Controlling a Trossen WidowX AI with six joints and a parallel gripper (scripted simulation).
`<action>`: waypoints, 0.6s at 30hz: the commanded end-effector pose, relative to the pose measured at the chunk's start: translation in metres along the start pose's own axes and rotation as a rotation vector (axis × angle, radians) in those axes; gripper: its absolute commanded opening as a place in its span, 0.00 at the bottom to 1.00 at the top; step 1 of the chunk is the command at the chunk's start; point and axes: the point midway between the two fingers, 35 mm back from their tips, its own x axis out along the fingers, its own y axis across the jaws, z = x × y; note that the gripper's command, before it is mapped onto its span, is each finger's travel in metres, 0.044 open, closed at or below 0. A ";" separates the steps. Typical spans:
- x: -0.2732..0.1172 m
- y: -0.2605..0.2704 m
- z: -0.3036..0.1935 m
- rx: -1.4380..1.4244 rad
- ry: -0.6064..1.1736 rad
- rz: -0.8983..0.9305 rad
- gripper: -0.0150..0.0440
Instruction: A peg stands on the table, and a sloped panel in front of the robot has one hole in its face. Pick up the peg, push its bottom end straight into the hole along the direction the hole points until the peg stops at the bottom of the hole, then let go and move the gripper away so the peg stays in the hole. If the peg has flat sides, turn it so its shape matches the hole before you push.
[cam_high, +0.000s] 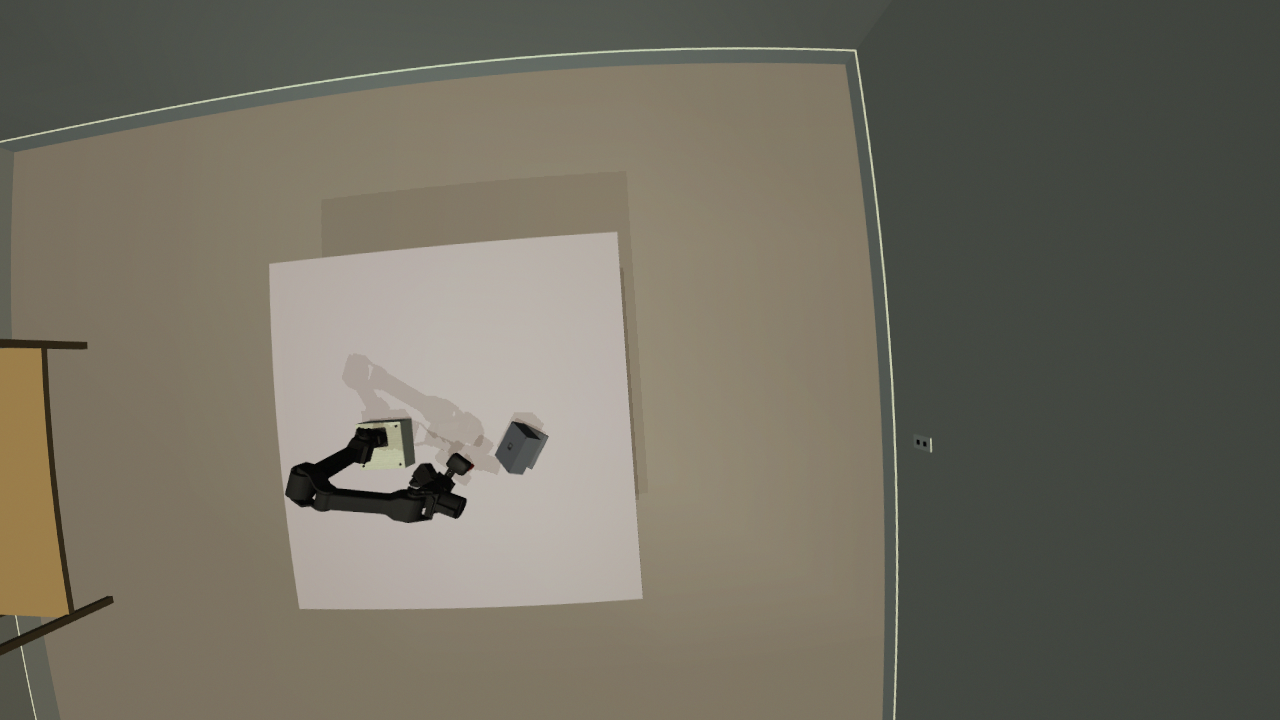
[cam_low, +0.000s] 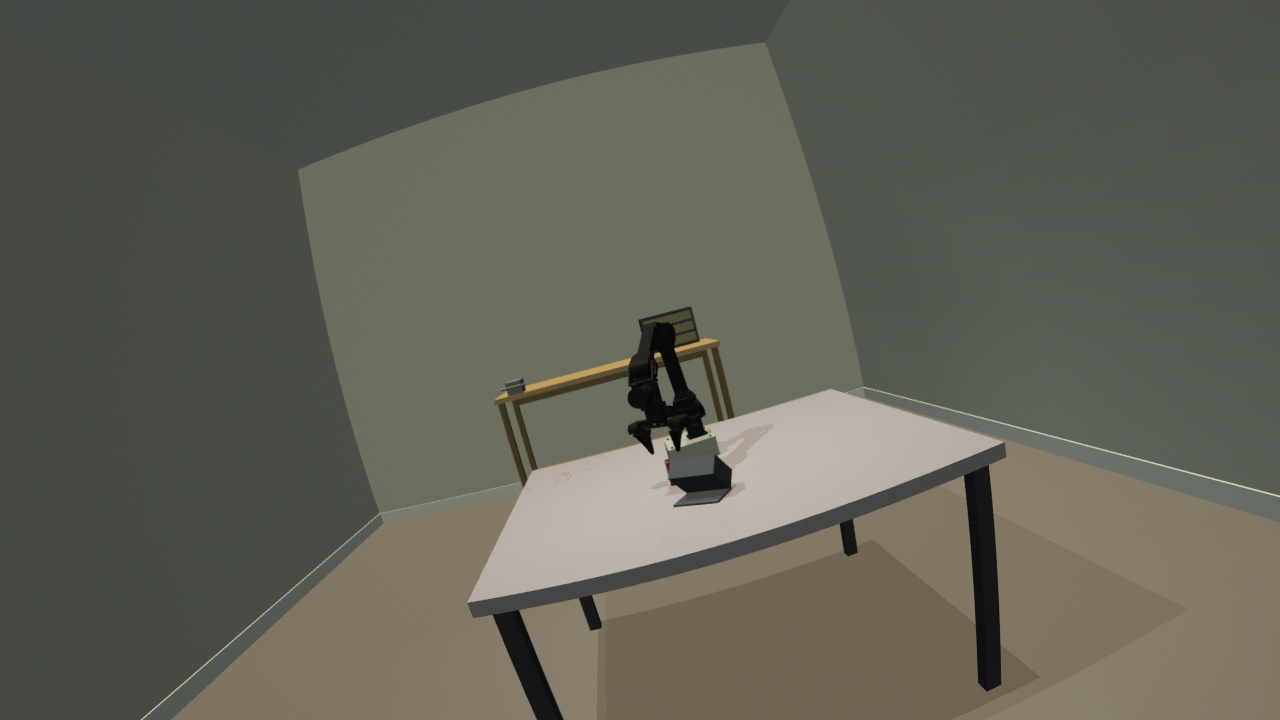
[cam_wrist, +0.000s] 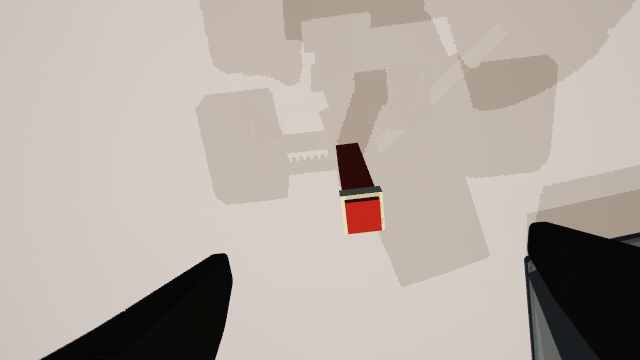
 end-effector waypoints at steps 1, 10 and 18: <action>0.005 0.001 0.002 -0.009 -0.008 0.007 1.00; 0.020 0.001 0.000 -0.009 -0.008 0.007 1.00; 0.033 0.001 0.000 -0.009 -0.008 0.007 1.00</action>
